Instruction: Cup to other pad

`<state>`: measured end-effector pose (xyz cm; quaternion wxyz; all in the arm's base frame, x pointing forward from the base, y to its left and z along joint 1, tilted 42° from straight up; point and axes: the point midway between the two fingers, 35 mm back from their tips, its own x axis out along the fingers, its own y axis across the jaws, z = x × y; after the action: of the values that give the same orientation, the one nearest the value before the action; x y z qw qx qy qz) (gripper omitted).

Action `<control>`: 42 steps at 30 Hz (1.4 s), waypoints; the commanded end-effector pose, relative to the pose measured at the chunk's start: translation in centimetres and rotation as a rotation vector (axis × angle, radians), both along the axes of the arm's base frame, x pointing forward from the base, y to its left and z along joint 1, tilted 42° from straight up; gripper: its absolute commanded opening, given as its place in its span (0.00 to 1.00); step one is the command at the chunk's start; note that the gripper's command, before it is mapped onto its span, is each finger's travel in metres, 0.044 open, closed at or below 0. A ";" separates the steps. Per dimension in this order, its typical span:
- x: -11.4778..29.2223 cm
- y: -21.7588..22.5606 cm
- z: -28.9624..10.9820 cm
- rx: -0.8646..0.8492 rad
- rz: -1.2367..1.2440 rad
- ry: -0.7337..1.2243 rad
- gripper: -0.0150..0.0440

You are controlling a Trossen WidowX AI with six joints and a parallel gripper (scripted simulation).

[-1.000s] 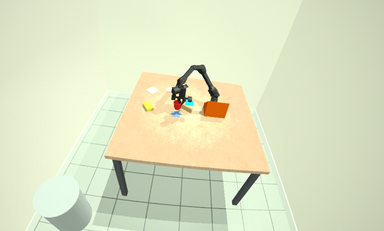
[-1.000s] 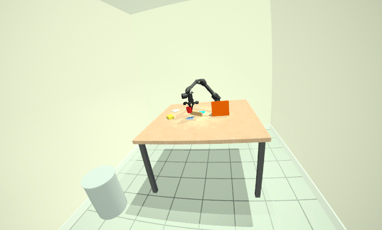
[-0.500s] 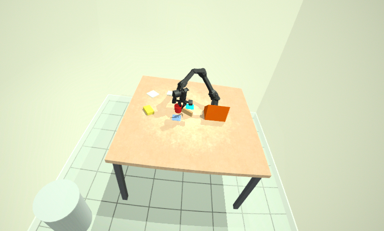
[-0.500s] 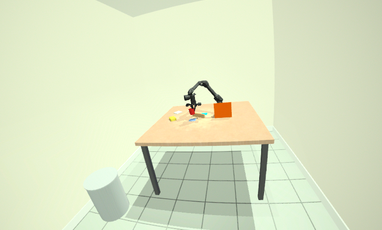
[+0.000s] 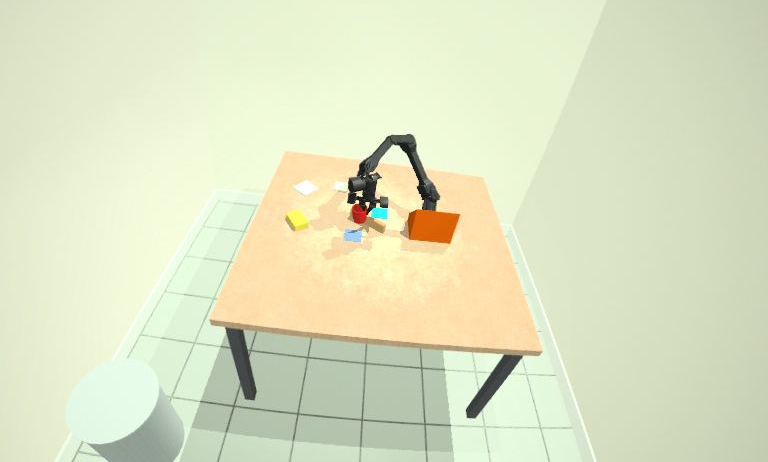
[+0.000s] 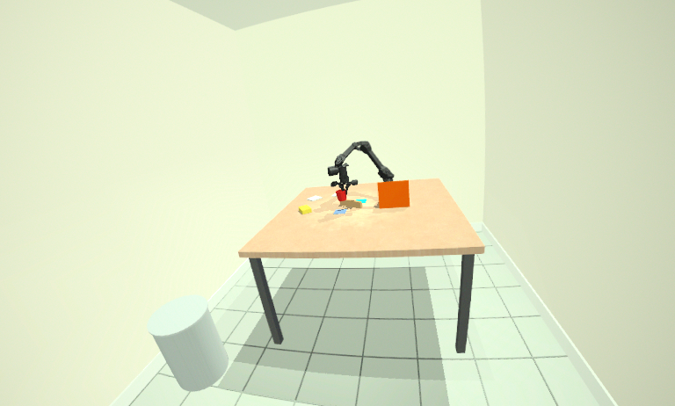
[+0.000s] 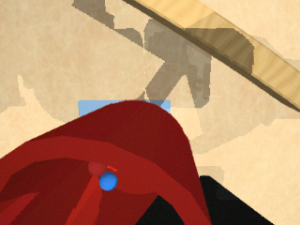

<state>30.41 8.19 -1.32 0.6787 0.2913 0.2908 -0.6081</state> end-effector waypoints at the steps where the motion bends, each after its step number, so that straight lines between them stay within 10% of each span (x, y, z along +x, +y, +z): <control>1: -0.4 -0.6 0.4 -0.005 0.003 0.002 0.25; 42: -3.9 -5.6 4.9 -0.008 0.003 0.005 0.25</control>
<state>26.89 3.10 3.28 0.6790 0.2919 0.2899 -0.6080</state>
